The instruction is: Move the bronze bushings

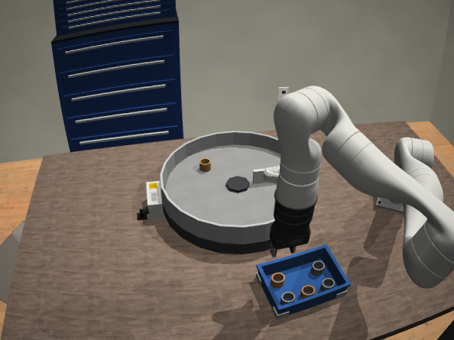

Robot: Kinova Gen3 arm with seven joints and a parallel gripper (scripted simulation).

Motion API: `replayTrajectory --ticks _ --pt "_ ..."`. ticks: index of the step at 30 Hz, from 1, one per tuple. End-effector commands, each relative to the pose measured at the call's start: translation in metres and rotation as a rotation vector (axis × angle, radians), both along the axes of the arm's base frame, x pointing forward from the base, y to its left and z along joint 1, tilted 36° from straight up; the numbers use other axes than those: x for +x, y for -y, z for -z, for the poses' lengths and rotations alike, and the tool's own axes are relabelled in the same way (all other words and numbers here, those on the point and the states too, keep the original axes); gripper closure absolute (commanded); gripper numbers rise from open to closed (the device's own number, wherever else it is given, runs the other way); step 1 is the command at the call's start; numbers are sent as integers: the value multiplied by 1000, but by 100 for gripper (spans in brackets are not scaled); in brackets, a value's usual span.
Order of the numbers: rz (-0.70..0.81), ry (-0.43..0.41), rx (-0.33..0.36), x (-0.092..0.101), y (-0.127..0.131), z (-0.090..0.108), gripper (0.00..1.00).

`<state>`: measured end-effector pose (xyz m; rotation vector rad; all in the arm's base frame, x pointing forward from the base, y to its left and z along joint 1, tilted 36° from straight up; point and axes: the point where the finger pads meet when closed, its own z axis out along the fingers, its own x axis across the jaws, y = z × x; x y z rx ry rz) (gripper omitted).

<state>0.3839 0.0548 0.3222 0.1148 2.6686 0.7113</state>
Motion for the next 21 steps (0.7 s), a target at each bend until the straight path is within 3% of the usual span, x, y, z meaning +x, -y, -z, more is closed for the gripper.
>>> replayTrajectory --ticks 1,21 --pt "3 -3 3 -1 1 1 24" --pt "3 -3 3 -2 1 2 24"
